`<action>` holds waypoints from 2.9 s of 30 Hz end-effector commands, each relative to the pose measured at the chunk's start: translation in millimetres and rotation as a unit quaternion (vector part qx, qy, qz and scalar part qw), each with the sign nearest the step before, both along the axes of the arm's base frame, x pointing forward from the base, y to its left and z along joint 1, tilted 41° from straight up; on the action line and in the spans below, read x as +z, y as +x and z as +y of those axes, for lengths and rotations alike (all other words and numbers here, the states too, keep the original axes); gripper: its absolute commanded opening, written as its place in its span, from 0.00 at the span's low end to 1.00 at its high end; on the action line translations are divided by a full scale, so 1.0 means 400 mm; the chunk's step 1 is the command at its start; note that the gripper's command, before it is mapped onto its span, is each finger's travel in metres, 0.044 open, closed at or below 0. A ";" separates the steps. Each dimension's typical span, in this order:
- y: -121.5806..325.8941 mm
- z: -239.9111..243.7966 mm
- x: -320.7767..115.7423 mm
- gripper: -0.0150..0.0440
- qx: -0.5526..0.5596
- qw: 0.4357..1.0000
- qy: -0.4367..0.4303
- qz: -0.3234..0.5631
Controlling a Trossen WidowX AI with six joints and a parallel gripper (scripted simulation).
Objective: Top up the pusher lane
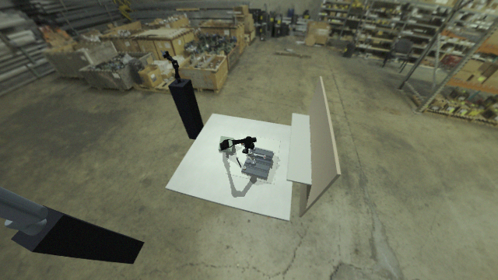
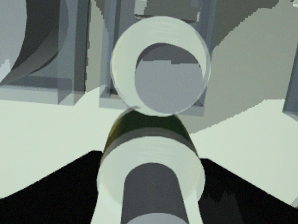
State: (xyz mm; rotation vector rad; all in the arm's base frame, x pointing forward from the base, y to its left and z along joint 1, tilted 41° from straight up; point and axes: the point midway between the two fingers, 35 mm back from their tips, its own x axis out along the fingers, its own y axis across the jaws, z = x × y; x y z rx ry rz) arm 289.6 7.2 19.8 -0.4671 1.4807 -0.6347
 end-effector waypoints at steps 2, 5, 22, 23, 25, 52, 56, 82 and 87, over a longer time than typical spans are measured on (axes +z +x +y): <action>0.013 0.002 0.005 0.25 0.002 1.000 0.000 -0.004; 0.016 0.001 0.005 0.25 0.002 1.000 0.000 -0.005; 0.032 0.001 0.007 0.25 0.002 1.000 0.000 -0.005; 0.032 0.000 0.007 0.25 0.002 1.000 0.000 -0.005; 0.034 0.000 0.007 0.25 0.002 1.000 0.000 -0.005; 0.059 0.000 0.011 0.25 0.002 1.000 0.000 -0.005; 0.063 0.000 0.012 0.25 0.002 1.000 0.000 -0.005; 0.086 0.001 0.017 0.25 0.002 1.000 0.000 -0.006; 0.091 0.001 0.018 0.25 0.002 1.000 0.000 -0.006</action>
